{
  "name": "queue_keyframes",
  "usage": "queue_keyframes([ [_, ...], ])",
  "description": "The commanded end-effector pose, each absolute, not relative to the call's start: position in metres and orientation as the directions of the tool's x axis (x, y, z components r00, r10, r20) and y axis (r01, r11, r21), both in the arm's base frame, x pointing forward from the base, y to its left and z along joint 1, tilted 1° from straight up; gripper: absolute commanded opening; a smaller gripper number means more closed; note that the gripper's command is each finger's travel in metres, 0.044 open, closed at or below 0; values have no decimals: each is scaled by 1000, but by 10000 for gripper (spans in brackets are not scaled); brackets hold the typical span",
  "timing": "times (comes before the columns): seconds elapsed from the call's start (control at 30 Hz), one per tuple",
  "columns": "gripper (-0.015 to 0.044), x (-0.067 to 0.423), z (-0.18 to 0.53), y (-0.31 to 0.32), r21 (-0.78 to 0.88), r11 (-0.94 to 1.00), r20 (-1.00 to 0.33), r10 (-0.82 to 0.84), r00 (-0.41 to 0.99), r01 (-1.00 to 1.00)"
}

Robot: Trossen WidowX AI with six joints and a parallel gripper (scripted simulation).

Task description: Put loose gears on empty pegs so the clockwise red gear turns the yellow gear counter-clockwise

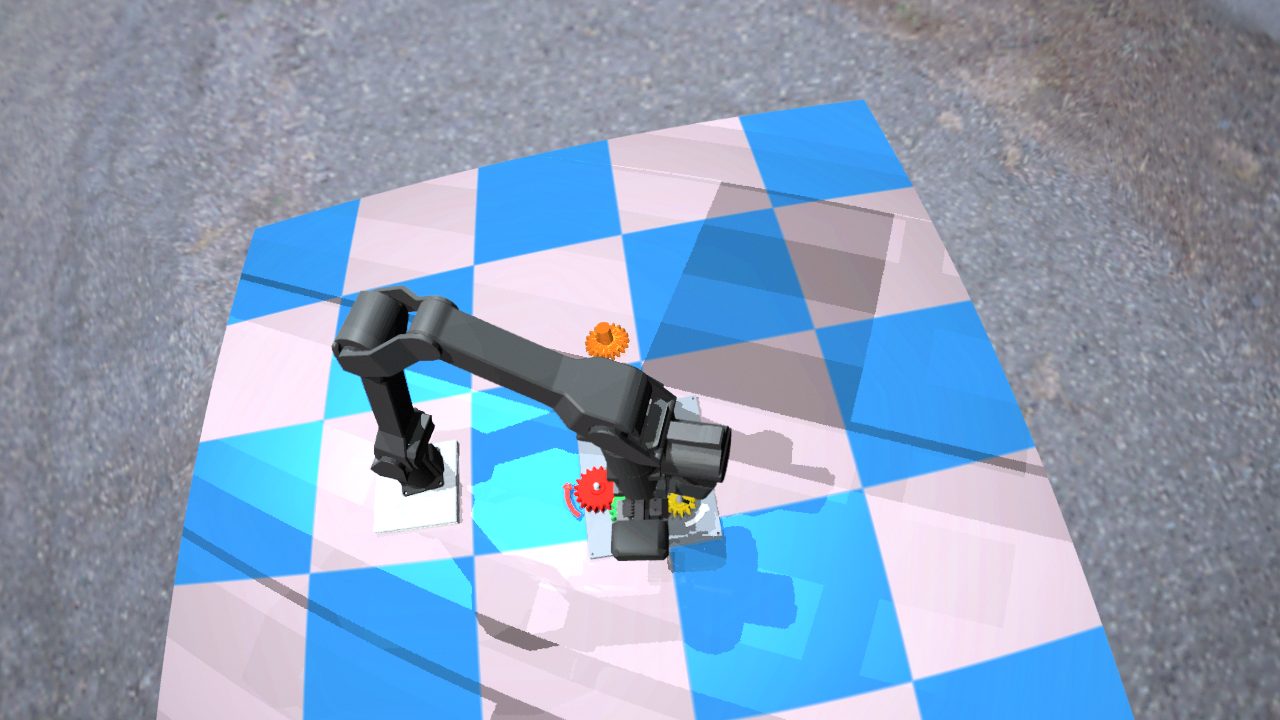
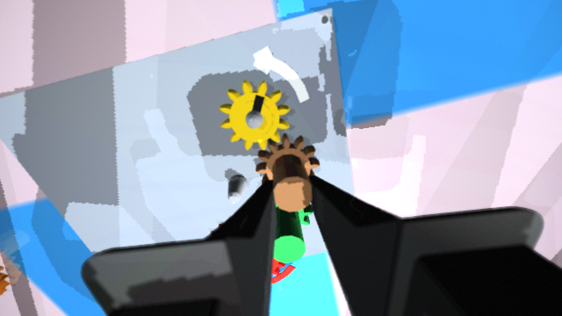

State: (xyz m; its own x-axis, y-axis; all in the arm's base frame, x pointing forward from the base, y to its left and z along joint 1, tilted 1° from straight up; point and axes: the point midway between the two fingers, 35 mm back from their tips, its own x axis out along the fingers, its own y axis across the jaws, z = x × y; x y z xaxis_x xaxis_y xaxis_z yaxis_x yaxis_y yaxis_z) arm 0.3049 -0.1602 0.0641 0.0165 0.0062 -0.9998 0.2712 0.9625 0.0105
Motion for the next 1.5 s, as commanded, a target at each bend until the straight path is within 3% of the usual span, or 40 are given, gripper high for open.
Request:
queue_keyframes([
  [0.0, 26, 305, 63, -160, 10, 949, -1000, 5, 17, 316],
  [0.17, 140, 306, 65, -160, 11, 925, -1000, 5, 17, 380],
  [0.67, 140, 305, 113, -160, 12, 889, -1000, 4, 18, 458],
  [1.07, 440, 301, 155, -158, 13, 894, -1000, 7, 16, 449],
  [1.47, 440, 301, 155, -158, 13, 894, -1000, 7, 16, 449],
])
